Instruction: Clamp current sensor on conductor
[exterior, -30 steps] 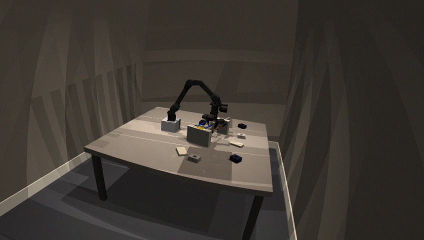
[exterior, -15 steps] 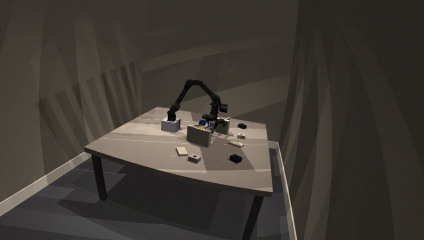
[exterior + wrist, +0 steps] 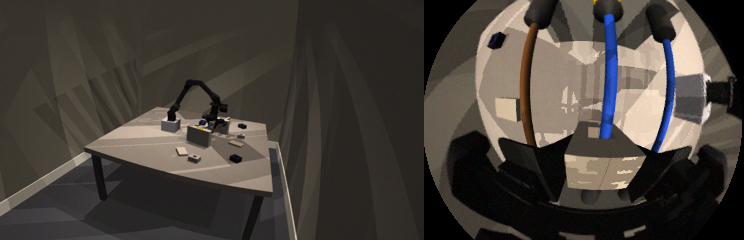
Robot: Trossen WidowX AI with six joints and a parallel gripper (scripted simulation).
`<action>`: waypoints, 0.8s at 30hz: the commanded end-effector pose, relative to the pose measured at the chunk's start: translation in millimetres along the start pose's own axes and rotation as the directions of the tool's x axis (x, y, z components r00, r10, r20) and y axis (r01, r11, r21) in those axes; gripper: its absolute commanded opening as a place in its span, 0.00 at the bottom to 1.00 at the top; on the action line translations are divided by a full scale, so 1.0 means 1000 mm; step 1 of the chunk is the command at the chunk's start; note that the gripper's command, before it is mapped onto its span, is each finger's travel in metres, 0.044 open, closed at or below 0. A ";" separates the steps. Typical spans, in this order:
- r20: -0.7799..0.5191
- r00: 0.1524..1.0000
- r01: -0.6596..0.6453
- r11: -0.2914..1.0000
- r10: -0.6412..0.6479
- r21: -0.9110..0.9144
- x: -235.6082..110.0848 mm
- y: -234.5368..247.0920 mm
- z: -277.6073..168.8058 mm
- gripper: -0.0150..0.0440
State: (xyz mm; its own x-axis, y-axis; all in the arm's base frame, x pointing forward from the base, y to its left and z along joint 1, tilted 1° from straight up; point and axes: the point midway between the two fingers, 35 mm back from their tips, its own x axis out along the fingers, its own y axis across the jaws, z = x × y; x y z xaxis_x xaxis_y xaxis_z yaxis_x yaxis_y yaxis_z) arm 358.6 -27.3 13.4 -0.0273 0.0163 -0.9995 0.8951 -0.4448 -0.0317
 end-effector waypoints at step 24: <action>-0.001 1.000 -0.006 1.000 0.006 -0.001 0.000 0.000 0.000 0.25</action>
State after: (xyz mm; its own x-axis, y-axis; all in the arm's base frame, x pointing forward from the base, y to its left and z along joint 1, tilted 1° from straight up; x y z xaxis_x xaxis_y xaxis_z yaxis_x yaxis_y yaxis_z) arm 358.5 -27.1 13.5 -0.0208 0.0142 -0.9997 0.8958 -0.4437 -0.0250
